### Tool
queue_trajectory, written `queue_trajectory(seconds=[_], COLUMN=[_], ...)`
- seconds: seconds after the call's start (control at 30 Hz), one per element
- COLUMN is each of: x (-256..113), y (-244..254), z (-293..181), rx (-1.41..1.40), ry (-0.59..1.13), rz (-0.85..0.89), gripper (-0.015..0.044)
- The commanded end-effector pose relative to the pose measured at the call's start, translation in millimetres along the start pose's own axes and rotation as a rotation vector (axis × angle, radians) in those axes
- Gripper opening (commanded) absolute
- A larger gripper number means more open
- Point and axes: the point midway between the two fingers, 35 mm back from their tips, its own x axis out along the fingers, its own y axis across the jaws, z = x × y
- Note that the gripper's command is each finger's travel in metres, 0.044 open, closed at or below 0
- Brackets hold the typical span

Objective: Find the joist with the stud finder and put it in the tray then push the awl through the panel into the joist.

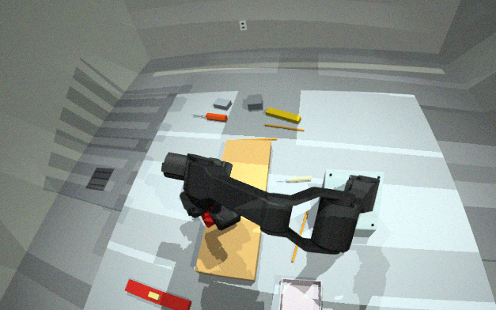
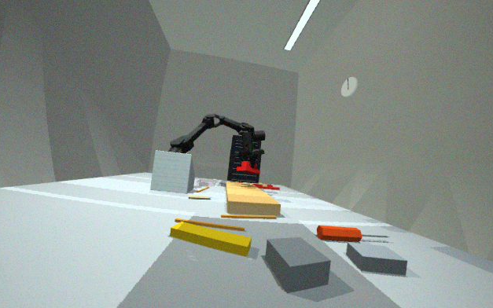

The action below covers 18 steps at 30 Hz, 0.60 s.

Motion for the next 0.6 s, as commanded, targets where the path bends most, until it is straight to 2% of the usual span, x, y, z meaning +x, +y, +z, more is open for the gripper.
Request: queue_trajectory(seconds=[0.0,0.57], x=[0,1], y=[23,145], z=[7,26], rx=[-0.051,-0.338], ry=[-0.001,-0.033], rz=[0.002,0.072], gripper=[0.0000,0.0000])
